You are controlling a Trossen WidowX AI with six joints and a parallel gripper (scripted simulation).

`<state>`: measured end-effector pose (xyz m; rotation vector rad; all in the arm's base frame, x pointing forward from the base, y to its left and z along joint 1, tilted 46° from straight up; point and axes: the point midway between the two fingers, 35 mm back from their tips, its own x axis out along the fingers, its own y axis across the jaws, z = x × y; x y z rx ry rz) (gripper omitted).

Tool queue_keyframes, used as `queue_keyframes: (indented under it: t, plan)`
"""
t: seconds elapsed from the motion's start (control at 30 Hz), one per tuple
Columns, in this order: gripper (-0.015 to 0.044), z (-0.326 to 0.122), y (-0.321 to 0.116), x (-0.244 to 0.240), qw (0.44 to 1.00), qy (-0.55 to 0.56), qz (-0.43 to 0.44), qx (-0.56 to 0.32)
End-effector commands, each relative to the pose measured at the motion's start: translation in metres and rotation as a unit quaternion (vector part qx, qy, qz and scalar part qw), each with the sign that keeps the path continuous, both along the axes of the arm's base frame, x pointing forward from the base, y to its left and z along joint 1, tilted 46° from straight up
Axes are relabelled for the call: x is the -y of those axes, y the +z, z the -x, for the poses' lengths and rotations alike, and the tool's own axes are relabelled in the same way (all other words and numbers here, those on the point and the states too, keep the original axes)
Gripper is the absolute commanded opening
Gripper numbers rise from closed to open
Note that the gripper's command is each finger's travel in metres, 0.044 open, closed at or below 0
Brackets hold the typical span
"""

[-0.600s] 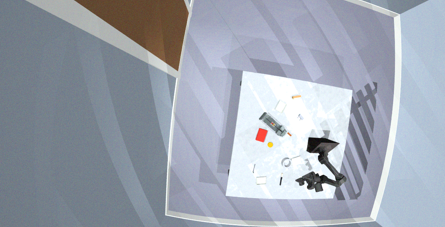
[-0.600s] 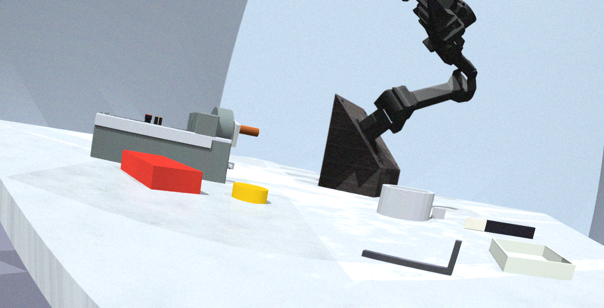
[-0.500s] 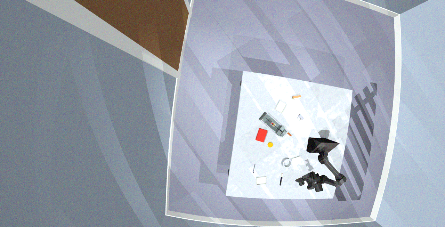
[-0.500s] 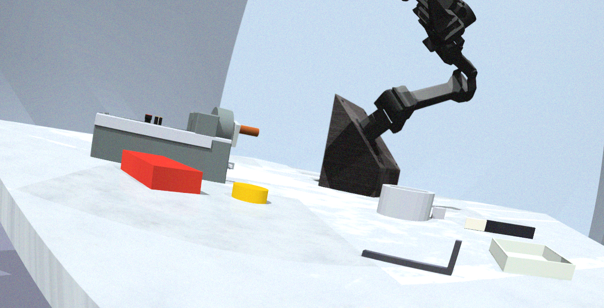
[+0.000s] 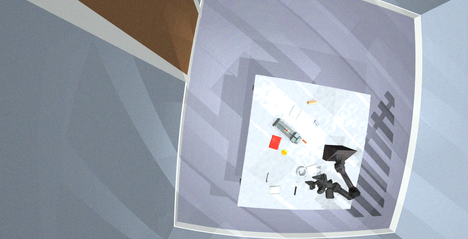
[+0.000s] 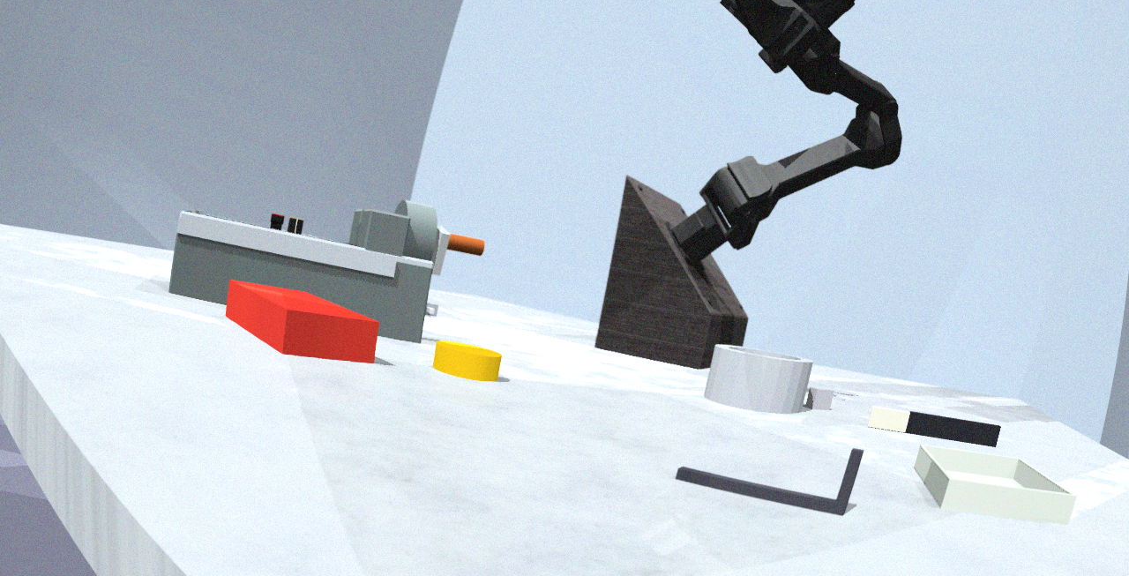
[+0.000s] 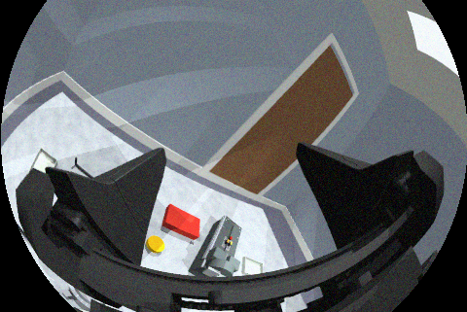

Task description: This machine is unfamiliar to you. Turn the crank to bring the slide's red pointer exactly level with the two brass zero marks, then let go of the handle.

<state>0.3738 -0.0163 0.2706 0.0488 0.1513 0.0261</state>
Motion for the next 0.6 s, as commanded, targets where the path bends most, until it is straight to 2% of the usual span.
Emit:
queue_keyframes:
  t: [0.0,0.57]
  plan:
    - [0.044,-0.015,-0.013,0.004,1.0,0.007,-0.011,-0.025]
    - [0.044,-0.074,-0.093,0.023,0.983,0.042,-0.093,-0.15]
